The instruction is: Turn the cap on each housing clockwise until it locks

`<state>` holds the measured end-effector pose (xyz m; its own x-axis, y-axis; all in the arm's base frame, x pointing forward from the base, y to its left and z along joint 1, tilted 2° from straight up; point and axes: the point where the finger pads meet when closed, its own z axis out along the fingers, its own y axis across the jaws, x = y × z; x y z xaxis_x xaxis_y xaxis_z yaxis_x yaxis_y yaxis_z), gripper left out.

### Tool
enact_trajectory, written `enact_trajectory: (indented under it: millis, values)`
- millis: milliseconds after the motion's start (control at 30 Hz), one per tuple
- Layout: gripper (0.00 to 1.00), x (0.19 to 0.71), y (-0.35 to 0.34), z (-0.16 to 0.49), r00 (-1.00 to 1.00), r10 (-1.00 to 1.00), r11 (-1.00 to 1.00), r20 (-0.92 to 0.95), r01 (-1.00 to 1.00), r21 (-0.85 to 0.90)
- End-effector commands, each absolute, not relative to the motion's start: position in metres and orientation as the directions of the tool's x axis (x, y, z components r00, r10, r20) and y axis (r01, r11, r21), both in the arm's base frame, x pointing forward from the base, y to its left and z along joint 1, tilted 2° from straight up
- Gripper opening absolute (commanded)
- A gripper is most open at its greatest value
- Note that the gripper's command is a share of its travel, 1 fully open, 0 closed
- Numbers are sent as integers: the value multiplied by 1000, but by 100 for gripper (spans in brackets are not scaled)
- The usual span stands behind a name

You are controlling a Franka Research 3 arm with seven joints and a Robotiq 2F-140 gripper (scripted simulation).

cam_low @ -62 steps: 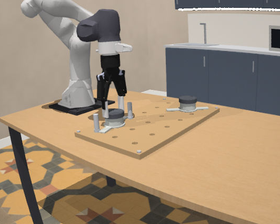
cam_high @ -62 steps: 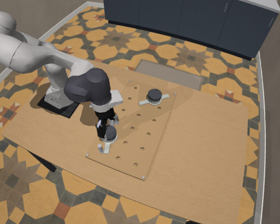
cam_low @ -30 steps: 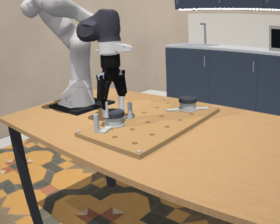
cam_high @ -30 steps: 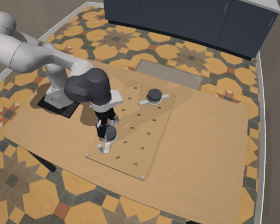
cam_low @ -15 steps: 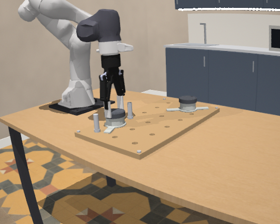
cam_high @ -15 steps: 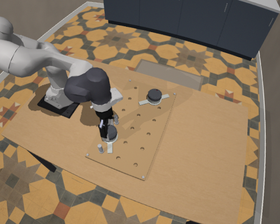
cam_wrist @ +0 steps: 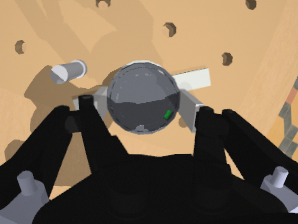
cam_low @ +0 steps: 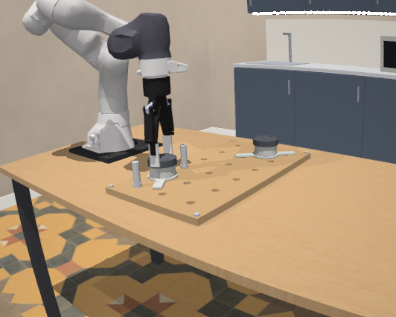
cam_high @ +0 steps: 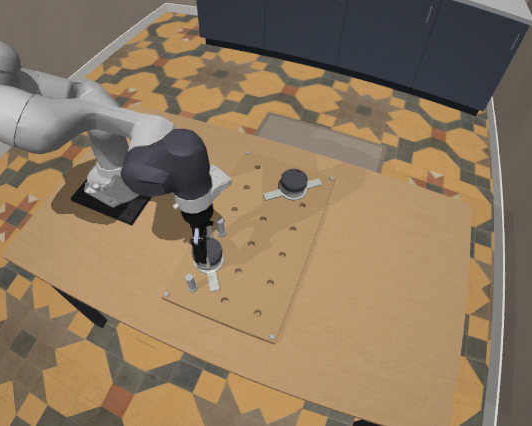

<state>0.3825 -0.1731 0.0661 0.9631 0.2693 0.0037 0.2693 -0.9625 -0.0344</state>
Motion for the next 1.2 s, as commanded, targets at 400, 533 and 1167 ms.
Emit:
enact_trajectory:
  millis: [400,533,1167]
  values:
    - [10,380,-175,65,837,546,-837,4,546,-33]
    - [10,380,-176,65,788,615,-788,7,615,-32]
    - [10,380,-176,65,760,650,-760,9,650,-31]
